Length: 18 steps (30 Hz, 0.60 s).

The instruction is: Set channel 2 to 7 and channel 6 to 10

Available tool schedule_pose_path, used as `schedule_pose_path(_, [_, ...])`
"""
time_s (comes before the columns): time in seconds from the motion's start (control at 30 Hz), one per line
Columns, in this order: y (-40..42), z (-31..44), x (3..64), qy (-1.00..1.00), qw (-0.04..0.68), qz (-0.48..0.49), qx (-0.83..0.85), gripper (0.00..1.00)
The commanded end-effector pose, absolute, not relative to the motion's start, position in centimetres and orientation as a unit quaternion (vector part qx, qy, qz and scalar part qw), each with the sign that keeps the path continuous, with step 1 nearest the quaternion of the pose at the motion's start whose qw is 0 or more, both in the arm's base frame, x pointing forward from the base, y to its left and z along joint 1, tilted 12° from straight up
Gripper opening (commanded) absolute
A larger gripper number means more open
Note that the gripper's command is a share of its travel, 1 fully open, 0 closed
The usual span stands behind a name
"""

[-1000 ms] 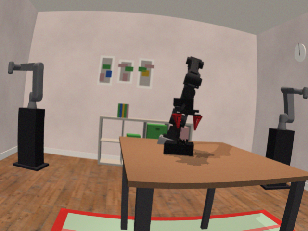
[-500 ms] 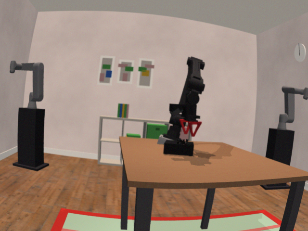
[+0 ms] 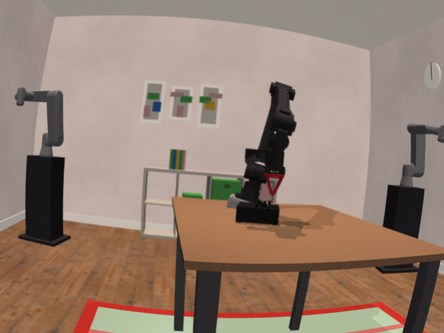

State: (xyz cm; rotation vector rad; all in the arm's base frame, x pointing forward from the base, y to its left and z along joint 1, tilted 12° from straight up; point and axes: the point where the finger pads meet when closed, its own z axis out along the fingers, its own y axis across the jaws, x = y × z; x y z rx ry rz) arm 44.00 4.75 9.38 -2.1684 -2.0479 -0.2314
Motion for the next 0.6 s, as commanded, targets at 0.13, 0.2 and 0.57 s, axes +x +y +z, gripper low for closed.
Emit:
schedule_pose_path(0.13, [4.57,10.74,45.17,-0.672,0.059,-0.092,-0.733,0.00])
schedule_pose_path(0.2, [4.57,10.74,45.17,-0.672,0.059,-0.092,-0.733,0.00])
schedule_pose_path(0.57, [4.57,10.74,45.17,-0.674,0.059,-0.092,-0.731,0.00])
